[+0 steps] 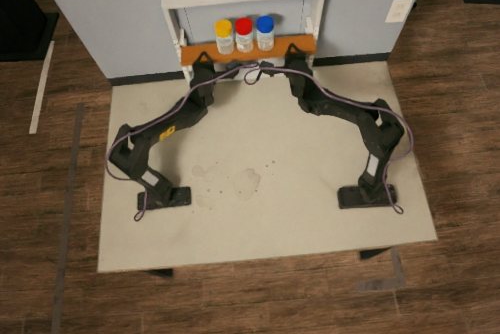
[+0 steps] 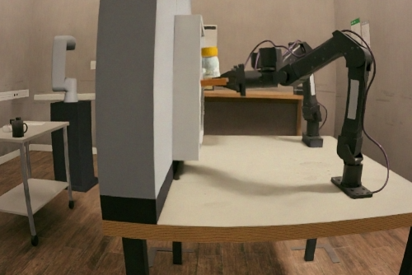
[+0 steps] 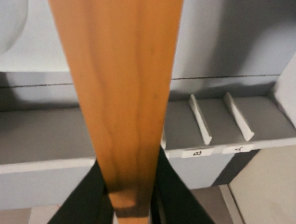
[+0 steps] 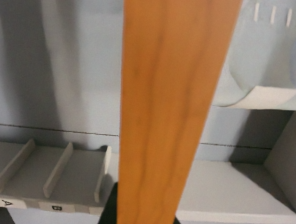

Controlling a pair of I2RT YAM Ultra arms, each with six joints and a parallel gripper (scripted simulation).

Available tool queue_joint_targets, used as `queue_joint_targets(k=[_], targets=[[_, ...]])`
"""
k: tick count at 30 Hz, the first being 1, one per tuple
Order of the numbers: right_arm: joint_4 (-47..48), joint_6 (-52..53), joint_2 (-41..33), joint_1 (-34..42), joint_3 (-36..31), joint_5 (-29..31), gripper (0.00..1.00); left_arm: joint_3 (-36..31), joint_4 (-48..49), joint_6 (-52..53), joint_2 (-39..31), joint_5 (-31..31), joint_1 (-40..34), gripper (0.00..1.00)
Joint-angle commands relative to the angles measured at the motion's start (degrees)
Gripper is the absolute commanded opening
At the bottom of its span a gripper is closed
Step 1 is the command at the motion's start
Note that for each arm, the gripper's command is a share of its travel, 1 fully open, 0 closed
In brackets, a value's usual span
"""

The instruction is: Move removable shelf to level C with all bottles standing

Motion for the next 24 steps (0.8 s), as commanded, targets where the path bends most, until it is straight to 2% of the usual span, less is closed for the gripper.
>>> queue_joint_targets(k=[1, 24], targets=[[3.0, -2.6, -0.1, -0.7, 3.5, -0.6, 0.0, 2.8, 3.6, 3.2, 0.3, 0.7, 0.9, 0.0], [3.0, -2.6, 4.5, -2.9, 8.0, -2.7, 0.0, 6.1, 4.8, 3.1, 4.8, 3.6, 3.8, 0.0]])
